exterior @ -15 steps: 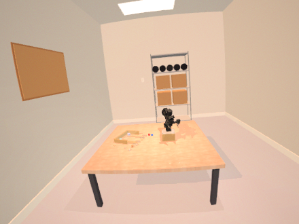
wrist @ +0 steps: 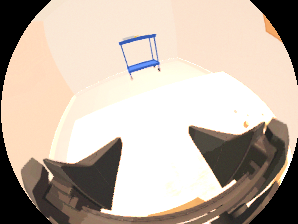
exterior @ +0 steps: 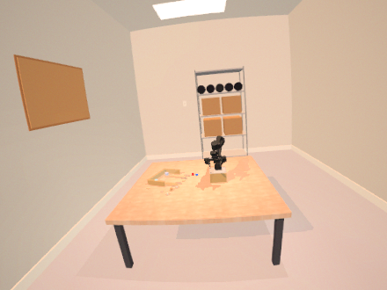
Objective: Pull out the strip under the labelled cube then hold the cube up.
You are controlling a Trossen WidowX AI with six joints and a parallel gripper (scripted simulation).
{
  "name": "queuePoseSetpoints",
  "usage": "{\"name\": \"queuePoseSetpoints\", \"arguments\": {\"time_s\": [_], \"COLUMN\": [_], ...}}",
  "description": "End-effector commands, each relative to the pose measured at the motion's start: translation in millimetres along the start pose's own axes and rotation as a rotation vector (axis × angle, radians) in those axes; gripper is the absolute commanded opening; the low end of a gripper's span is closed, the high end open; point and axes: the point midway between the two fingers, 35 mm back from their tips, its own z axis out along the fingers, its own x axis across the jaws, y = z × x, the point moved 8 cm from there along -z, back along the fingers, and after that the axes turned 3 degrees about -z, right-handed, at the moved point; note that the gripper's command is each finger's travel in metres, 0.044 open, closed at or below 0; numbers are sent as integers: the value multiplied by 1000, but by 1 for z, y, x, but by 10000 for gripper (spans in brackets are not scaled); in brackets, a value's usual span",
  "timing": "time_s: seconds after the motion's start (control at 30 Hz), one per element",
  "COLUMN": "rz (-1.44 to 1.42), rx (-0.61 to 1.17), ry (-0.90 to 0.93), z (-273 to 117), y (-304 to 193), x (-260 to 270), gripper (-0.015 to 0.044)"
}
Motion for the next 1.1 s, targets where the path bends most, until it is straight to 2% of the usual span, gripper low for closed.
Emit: {"name": "queuePoseSetpoints", "arguments": {"time_s": [0.0,0.2,0.4,0.8,1.07], "rz": [86,217,339,674,691], "rx": [6,5,19,33,35], "ry": [-196,-463,-733,-1247,-1275], "z": [3,-3,-25,-114,-121], "y": [10,13,4,-52,-56], "x": [-36,-92,-150,-241,-245], "gripper": [400,400,400,400,400]}}
